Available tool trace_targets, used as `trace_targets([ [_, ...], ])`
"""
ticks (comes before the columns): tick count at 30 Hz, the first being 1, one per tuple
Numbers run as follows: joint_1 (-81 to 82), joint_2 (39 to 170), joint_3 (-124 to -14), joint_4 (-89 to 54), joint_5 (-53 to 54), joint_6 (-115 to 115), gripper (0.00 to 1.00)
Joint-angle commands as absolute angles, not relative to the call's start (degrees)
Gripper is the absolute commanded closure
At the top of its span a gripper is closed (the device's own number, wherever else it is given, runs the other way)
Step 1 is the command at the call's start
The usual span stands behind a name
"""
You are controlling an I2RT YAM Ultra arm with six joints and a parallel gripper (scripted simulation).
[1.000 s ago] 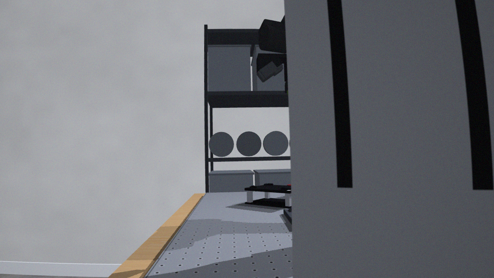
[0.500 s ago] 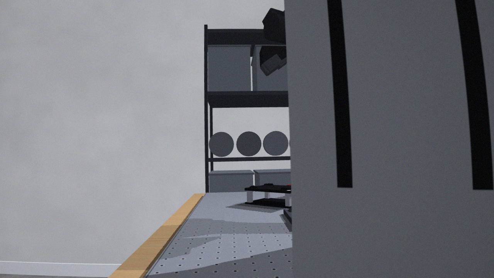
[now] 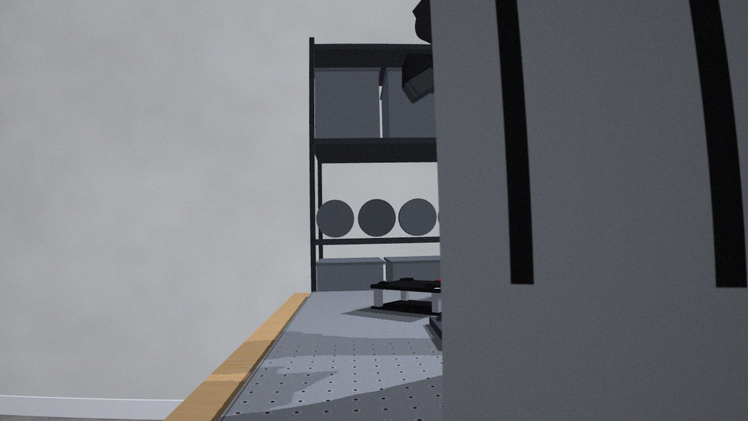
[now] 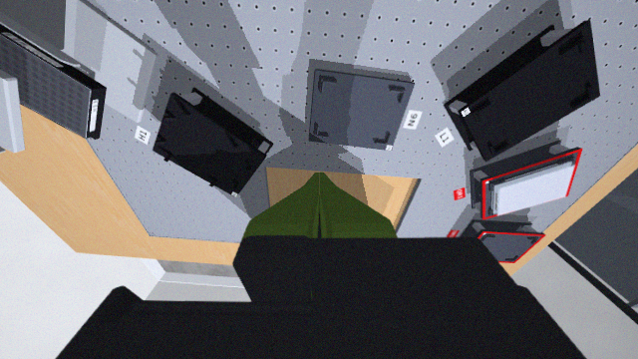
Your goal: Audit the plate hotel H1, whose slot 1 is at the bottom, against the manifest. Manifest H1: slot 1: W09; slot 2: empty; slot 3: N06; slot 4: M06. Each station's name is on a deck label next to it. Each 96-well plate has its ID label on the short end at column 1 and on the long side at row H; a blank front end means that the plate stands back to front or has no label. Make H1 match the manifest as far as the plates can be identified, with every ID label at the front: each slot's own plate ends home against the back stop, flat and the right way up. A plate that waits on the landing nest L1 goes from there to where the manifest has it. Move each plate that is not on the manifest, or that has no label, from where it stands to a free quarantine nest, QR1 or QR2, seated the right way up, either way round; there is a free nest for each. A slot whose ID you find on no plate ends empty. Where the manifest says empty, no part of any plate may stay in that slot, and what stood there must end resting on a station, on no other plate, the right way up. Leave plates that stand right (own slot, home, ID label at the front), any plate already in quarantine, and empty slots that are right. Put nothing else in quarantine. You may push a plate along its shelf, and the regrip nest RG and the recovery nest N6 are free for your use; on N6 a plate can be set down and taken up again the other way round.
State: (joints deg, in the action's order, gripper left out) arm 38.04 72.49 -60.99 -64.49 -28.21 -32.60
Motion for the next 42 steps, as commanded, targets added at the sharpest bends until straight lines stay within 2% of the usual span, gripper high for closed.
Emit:
trace_targets([
  [1, 40.9, 70.8, -58.9, -61.5, -29.9, -31.9, 1.00],
  [20, 52.2, 70.4, -51.3, -48.3, -34.0, -25.9, 1.00],
  [42, 49.3, 58.2, -38.7, -32.2, -30.2, -2.1, 1.00],
])
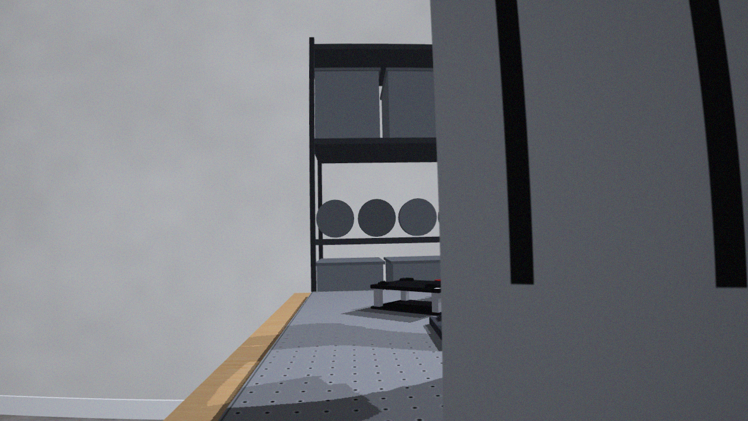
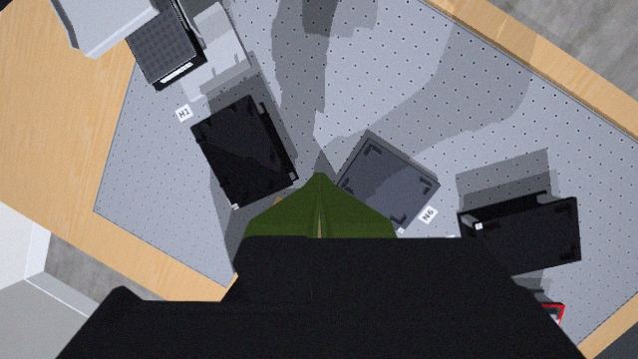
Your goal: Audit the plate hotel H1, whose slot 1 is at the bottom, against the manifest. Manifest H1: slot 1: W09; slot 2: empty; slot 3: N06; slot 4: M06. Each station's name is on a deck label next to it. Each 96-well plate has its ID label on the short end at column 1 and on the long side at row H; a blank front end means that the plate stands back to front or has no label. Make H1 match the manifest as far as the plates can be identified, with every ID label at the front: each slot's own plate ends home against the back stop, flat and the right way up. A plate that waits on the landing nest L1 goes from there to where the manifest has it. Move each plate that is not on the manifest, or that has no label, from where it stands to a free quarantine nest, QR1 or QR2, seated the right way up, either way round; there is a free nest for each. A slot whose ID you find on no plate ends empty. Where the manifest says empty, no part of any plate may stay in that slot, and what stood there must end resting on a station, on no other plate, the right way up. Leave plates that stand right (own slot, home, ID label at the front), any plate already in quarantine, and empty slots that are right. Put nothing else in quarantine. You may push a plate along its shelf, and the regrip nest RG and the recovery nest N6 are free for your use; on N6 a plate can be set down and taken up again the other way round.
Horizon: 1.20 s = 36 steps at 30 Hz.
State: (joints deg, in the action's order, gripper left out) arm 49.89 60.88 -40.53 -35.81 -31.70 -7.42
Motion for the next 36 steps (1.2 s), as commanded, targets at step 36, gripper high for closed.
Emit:
trace_targets([
  [36, 38.1, 43.7, -25.0, -15.5, -8.6, 31.9, 1.00],
])
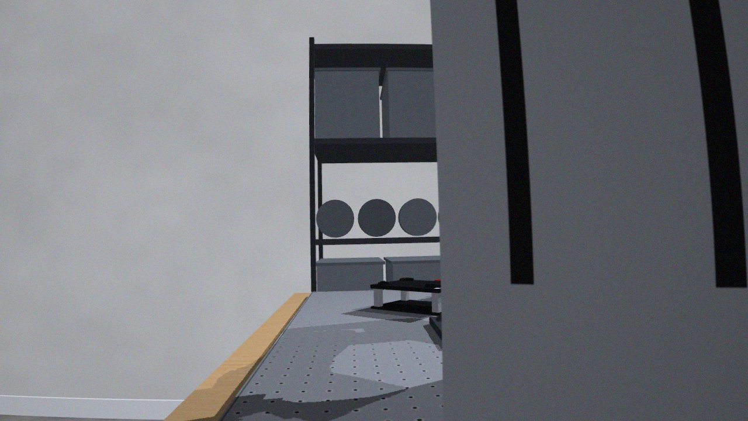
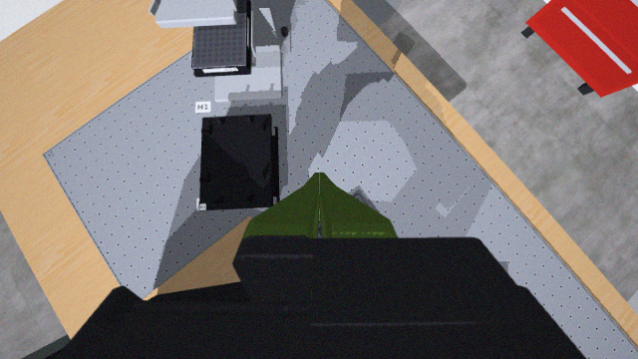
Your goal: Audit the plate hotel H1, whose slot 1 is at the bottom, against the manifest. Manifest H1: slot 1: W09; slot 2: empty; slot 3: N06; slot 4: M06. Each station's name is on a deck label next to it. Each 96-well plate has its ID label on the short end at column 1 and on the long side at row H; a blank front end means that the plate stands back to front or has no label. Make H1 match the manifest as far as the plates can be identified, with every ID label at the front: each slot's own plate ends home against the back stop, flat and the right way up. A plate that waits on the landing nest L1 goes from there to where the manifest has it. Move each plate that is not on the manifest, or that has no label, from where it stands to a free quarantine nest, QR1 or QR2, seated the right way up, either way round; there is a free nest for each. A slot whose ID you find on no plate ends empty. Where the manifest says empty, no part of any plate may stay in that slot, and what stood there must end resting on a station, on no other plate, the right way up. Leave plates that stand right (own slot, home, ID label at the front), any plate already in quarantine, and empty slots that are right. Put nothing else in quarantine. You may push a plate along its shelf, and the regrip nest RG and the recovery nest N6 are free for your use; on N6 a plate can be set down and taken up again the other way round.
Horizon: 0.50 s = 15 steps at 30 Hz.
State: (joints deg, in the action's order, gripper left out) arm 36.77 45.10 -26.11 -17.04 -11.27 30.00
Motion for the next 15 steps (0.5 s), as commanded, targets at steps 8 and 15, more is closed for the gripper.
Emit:
trace_targets([
  [8, 44.5, 47.9, -23.9, -13.0, -14.2, 27.5, 1.00],
  [15, 51.4, 52.3, -23.4, -9.2, -19.6, 23.2, 1.00],
])
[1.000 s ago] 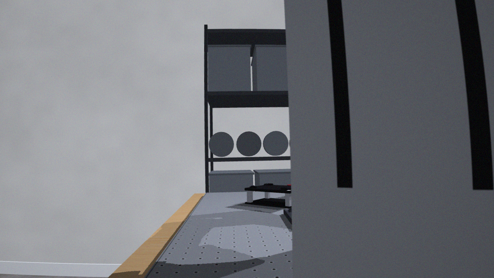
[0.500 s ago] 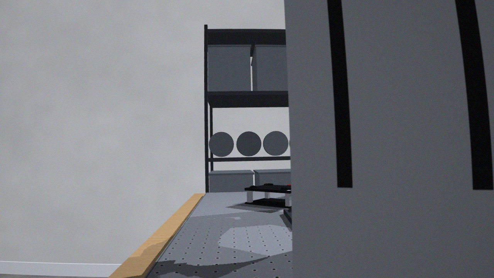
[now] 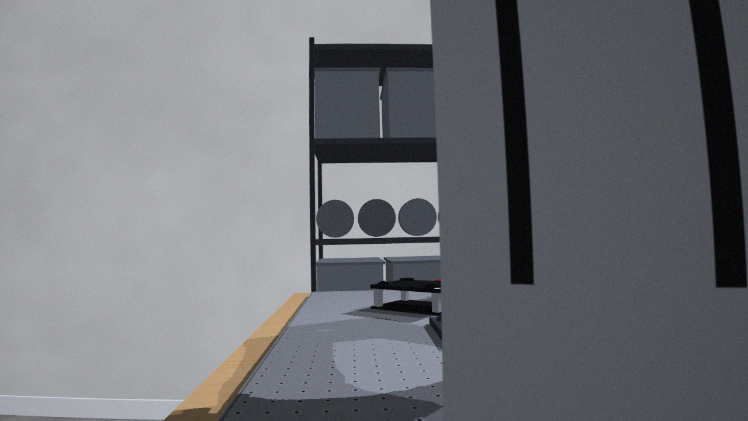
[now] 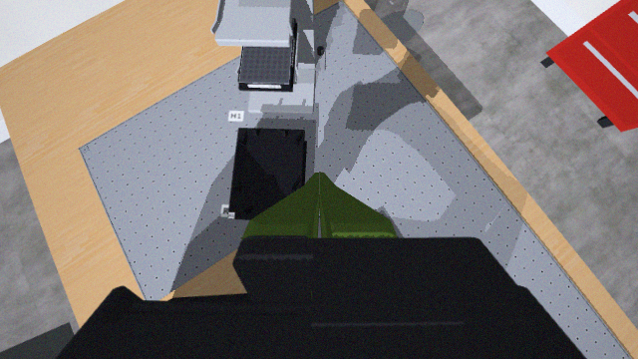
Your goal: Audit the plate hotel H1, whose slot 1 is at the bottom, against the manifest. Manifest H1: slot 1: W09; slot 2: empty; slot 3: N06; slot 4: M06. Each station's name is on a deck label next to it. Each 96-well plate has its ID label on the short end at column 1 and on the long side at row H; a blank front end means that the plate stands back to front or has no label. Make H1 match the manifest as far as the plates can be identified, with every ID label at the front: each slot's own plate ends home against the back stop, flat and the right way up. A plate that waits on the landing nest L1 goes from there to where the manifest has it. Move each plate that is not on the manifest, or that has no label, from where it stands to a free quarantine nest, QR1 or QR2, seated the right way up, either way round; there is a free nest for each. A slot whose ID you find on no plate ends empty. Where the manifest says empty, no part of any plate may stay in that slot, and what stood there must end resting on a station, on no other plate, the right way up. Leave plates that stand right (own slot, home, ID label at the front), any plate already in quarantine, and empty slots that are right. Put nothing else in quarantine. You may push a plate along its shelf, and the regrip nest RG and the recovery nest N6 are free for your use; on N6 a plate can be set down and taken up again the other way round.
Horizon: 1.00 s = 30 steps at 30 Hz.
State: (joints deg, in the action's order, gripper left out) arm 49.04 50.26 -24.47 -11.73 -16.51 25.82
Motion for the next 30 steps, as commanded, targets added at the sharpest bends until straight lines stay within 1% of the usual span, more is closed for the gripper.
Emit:
trace_targets([
  [1, 52.3, 52.9, -23.2, -8.7, -20.3, 22.6, 1.00],
  [14, 62.3, 60.6, -23.1, -3.4, -28.1, 15.8, 1.00],
  [30, 72.8, 72.2, -26.5, 2.6, -35.8, 7.4, 1.00],
])
